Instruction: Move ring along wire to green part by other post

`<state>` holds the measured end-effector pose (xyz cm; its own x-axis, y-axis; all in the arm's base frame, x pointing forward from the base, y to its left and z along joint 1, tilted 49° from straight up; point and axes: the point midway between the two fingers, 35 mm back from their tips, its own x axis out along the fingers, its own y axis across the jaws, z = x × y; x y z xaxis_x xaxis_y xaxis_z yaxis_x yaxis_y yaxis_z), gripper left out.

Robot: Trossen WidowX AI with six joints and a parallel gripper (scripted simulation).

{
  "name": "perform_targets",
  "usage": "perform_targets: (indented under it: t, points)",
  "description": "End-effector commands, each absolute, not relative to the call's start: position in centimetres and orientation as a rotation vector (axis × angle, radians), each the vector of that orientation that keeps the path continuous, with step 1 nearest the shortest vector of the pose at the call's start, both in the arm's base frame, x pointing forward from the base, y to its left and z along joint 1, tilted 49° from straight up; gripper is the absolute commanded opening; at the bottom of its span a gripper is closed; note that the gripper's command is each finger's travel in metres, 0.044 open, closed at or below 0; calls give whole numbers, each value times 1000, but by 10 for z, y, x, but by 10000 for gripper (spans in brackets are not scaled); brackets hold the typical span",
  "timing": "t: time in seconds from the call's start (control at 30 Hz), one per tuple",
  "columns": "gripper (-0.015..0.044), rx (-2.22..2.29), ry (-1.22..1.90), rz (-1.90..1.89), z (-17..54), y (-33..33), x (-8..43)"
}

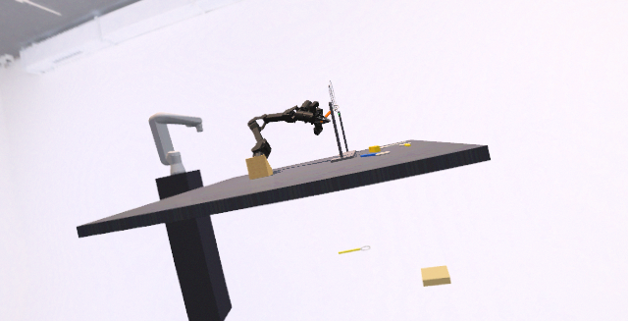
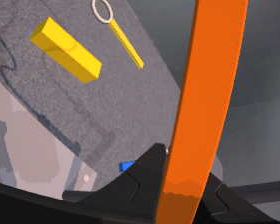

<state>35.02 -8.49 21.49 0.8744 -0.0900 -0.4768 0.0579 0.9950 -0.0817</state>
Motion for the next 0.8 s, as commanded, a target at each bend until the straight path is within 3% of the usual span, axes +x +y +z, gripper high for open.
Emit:
perform_targets:
  t: [0.0,0.77]
  points:
    - [-150,-154,510,-109,219,-100,349]
    - [-150,-699,569,-257,262,-175,335]
